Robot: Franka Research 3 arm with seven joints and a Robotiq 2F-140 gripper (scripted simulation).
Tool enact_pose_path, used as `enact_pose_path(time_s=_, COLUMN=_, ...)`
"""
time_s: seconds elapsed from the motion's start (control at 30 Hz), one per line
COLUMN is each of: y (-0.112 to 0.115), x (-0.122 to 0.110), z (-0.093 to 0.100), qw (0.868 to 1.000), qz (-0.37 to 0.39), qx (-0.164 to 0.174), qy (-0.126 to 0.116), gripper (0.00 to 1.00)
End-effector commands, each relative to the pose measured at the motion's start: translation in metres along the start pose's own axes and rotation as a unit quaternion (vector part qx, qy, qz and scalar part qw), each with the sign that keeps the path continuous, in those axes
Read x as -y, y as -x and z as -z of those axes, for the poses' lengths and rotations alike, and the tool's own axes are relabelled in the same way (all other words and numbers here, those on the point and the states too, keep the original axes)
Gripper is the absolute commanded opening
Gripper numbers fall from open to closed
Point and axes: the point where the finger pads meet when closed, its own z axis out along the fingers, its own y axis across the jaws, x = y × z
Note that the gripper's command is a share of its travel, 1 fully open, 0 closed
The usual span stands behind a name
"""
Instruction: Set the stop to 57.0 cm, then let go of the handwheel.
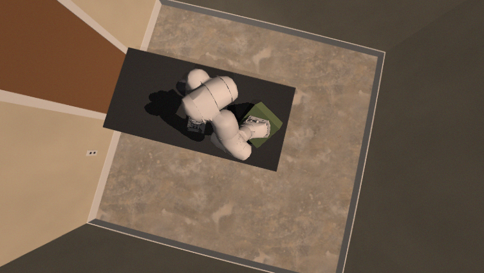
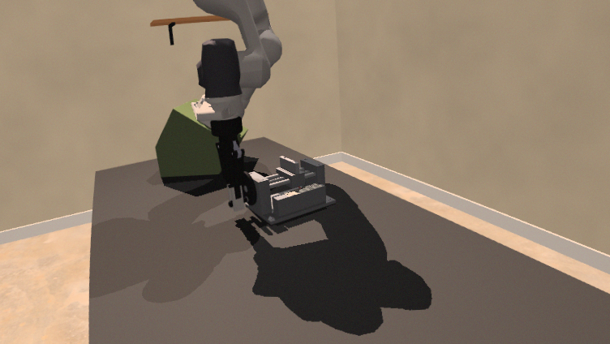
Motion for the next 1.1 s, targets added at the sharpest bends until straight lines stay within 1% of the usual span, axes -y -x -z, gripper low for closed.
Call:
enact_pose_path(time_s=0.0, y=-0.0017, x=0.0020, z=-0.0004, qw=1.000, qz=-0.004, qx=0.000, qy=-0.001, gripper=0.04)
enact_pose_path(time_s=1.07, y=-0.0017, x=0.0050, z=-0.0006, qw=1.000, qz=-0.004, qx=0.000, qy=-0.001, gripper=0.04)
